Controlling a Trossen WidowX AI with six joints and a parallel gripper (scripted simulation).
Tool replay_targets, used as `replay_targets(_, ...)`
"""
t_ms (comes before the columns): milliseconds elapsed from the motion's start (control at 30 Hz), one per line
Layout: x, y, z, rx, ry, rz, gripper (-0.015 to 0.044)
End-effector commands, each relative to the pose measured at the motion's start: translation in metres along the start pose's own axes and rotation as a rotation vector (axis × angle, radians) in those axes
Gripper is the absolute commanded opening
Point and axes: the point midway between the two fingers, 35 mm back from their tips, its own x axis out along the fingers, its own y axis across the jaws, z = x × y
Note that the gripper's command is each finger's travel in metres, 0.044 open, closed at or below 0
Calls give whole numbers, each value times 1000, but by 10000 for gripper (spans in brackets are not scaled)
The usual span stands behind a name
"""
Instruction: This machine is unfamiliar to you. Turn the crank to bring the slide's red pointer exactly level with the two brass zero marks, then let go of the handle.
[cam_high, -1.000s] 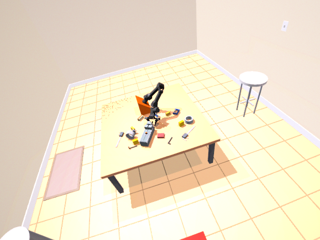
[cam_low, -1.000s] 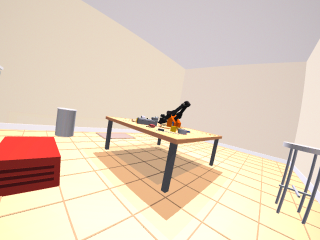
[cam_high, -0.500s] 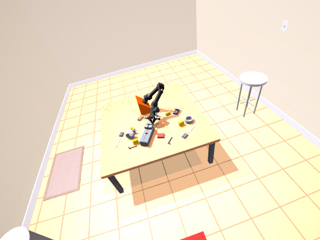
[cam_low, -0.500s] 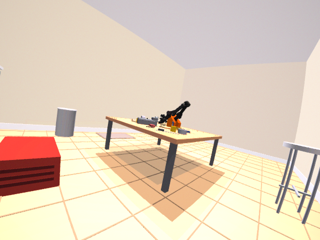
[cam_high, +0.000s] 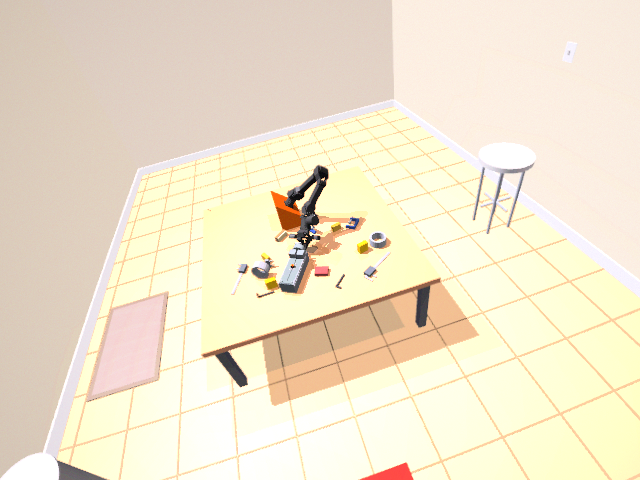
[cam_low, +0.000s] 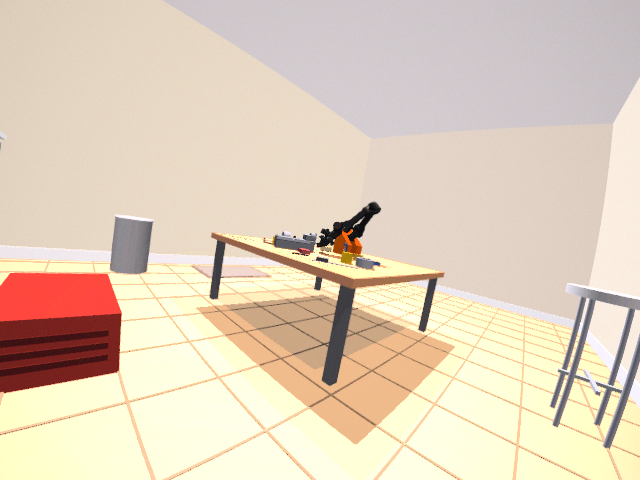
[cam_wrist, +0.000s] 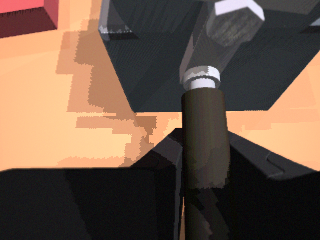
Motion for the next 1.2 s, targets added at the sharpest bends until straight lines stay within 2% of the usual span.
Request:
replay_targets(0,0,-3,0,3,0,-3,0)
replay_targets(1167,2,-12,-2,3,0,-4,0)
